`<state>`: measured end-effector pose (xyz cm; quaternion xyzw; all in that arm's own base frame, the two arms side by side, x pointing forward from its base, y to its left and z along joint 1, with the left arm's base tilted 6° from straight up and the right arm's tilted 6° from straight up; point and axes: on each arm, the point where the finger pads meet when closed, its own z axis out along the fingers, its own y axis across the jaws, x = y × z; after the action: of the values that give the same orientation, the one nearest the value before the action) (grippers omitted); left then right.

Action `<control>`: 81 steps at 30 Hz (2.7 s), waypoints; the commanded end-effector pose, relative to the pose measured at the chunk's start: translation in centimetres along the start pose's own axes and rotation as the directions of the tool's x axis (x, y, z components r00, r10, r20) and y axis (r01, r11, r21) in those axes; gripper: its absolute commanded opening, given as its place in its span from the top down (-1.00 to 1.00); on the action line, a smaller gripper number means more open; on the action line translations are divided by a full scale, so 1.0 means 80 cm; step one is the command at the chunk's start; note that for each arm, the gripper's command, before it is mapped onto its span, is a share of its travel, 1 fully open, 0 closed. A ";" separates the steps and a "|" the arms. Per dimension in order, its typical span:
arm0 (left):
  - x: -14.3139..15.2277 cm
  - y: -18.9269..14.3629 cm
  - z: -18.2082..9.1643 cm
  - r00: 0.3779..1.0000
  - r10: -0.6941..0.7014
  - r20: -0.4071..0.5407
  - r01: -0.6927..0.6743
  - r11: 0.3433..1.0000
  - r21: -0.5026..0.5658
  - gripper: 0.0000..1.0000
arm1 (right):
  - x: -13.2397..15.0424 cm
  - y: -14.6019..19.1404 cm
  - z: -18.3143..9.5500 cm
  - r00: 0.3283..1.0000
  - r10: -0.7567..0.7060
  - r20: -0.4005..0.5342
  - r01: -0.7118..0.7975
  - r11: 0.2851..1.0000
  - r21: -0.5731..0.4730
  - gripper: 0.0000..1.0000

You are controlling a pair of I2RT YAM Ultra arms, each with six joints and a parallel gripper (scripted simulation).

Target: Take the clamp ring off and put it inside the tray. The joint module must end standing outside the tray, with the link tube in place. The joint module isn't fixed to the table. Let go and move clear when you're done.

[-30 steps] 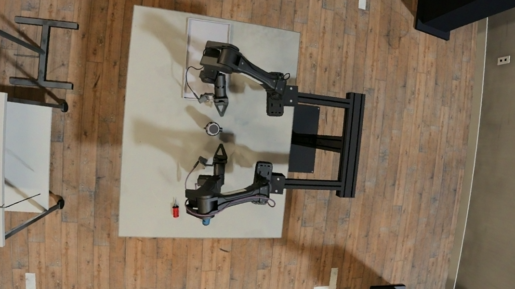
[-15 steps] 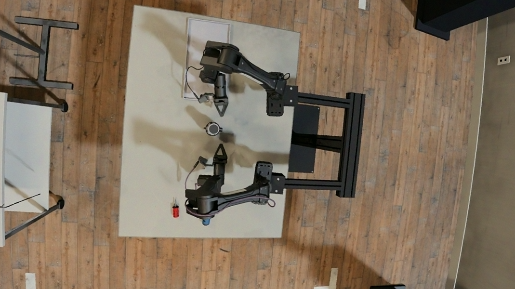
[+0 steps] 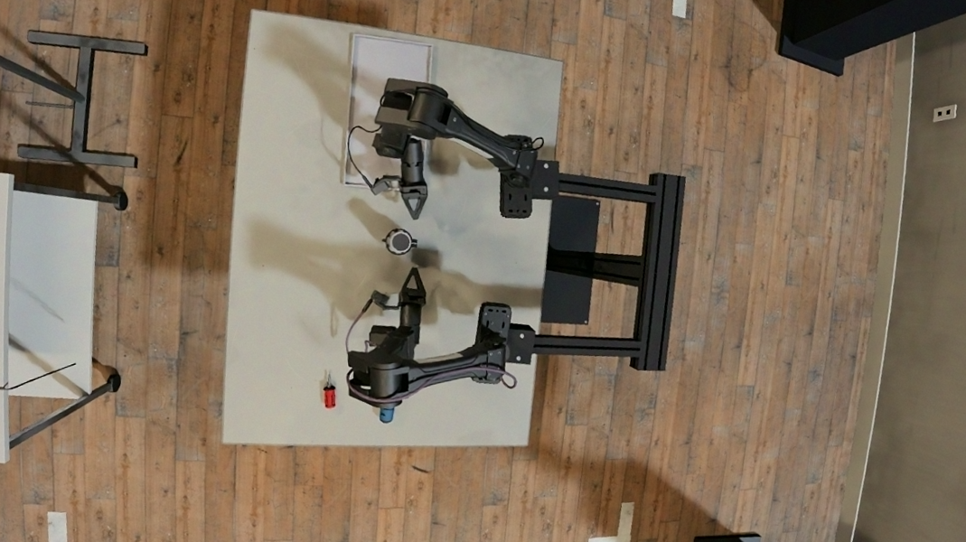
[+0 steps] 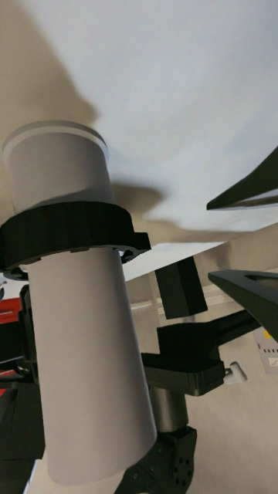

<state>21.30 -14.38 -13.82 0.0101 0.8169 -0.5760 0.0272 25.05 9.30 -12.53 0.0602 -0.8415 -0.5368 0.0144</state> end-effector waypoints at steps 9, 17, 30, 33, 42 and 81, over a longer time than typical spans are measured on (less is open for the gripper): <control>0.012 -0.005 0.015 1.000 -0.022 -0.003 0.022 1.000 0.017 0.40 | 0.008 0.004 0.021 1.000 0.011 -0.003 -0.011 1.000 -0.019 0.40; 0.012 -0.005 0.025 1.000 -0.021 -0.004 0.021 1.000 0.017 0.40 | 0.006 0.005 0.031 1.000 0.005 -0.001 -0.005 1.000 -0.017 0.40; 0.013 -0.005 0.037 1.000 -0.021 -0.006 0.021 1.000 0.016 0.40 | 0.008 0.004 0.044 1.000 0.010 -0.004 -0.010 1.000 -0.019 0.40; 0.013 -0.005 0.042 1.000 -0.020 -0.006 0.020 1.000 0.015 0.40 | 0.010 0.003 0.049 1.000 0.015 -0.006 -0.015 1.000 -0.020 0.40; 0.012 -0.003 0.051 1.000 -0.020 -0.005 0.020 1.000 0.006 0.40 | 0.004 0.007 0.056 1.000 -0.001 0.001 0.001 1.000 -0.016 0.40; 0.011 -0.004 0.061 1.000 -0.014 0.002 0.014 1.000 0.009 0.40 | 0.009 0.005 0.071 1.000 0.005 0.000 -0.005 1.000 -0.027 0.40</control>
<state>22.06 -19.03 -15.31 0.0057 0.8150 -0.5782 0.0380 24.73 13.83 -14.73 0.0590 -0.8422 -0.5359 0.0101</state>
